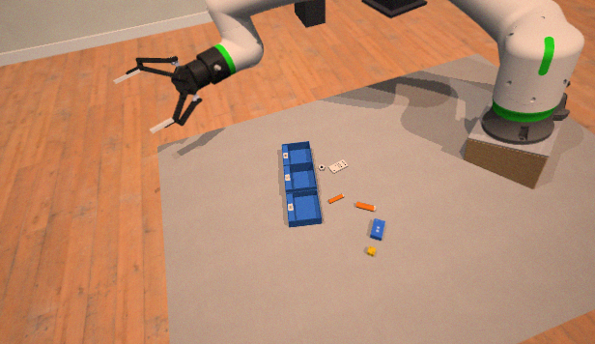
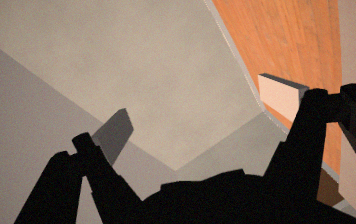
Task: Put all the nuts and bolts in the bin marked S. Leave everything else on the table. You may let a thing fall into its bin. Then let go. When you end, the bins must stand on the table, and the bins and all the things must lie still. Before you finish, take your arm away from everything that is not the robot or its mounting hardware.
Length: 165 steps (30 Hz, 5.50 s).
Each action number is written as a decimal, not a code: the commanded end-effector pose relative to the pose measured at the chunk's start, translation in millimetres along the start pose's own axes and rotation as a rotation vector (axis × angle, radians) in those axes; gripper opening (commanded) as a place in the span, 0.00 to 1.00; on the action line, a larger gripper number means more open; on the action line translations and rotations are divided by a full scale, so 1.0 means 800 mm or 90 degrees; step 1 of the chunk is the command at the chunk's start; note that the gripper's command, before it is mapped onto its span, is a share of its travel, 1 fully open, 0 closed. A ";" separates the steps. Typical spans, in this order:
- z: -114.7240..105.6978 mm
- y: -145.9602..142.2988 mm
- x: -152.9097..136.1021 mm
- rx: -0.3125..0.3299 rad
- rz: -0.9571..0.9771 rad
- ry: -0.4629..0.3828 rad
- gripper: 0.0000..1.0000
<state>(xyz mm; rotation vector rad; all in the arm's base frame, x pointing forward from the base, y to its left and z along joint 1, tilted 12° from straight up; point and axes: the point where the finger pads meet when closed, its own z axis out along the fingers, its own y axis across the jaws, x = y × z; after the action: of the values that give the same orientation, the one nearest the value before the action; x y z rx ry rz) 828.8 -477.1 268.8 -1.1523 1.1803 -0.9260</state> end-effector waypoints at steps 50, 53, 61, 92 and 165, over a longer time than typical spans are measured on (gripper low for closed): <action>0.033 0.079 -0.183 -0.167 -0.038 -0.109 0.05; 0.032 0.089 -0.202 -0.219 -0.053 -0.142 0.05; 0.028 0.120 -0.256 -0.275 -0.072 -0.175 0.05; -0.030 0.216 -0.422 -0.438 -0.145 -0.268 0.05; -0.382 0.246 -0.577 -0.978 -0.815 -0.420 0.05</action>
<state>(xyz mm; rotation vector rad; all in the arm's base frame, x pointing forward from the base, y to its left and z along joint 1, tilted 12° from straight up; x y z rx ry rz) 443.7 -47.0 167.2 -3.3003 0.2848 -0.1566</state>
